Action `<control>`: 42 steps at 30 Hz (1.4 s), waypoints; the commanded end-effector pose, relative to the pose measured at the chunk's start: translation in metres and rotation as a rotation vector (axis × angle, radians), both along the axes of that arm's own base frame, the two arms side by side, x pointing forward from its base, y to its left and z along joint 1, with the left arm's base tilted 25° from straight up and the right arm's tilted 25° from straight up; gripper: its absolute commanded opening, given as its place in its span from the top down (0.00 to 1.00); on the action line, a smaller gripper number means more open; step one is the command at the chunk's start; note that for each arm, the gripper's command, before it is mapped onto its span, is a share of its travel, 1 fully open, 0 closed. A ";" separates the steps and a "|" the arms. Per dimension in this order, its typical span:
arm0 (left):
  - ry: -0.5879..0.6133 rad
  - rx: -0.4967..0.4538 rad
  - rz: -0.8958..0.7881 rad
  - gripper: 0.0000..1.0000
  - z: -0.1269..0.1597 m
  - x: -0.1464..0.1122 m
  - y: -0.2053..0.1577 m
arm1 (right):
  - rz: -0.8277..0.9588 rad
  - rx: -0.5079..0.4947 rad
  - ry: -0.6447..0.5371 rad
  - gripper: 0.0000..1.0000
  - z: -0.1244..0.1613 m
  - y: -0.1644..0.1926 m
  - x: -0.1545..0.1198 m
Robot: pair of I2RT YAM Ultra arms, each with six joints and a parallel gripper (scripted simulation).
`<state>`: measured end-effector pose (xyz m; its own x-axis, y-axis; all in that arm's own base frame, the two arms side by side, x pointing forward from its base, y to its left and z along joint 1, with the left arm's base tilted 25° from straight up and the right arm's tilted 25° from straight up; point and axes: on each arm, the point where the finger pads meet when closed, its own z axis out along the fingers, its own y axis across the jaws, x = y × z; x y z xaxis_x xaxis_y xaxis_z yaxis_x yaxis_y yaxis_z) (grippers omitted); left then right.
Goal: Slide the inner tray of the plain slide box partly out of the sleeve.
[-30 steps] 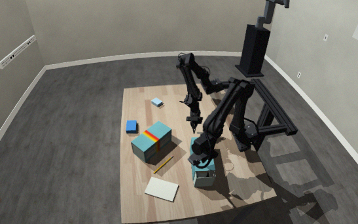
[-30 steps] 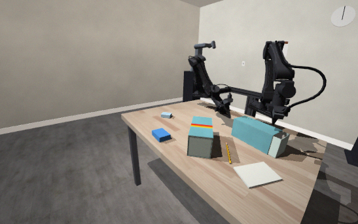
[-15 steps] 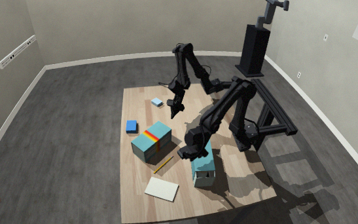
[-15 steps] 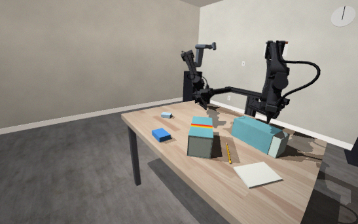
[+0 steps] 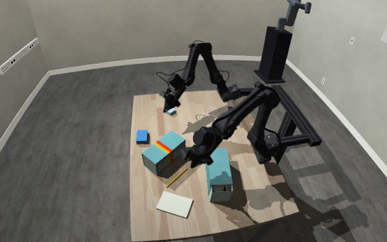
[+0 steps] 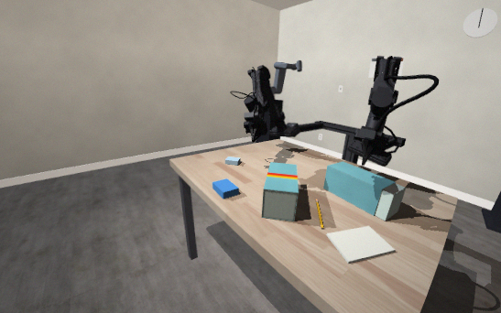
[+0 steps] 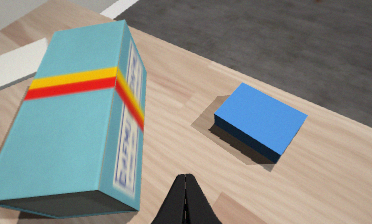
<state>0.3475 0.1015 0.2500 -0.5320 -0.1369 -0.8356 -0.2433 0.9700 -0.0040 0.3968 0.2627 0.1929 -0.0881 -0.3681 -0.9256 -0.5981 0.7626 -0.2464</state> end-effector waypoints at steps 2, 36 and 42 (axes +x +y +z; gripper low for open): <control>-0.204 0.061 -0.017 0.99 0.065 0.016 -0.008 | -0.065 0.054 0.021 0.99 0.035 -0.025 0.009; -0.694 0.096 -0.238 0.99 0.204 0.019 -0.104 | -0.603 0.328 -0.208 0.99 0.225 -0.260 -0.024; -0.669 0.089 -0.260 0.99 0.196 0.032 -0.108 | -0.610 0.338 -0.248 0.99 0.240 -0.264 -0.030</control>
<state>0.3827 -0.0001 0.4139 0.0143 0.0008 -0.9999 0.0008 1.0000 0.0008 0.3803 -0.0005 0.4077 -0.0108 -0.0002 -0.9999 0.0029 1.0000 -0.0002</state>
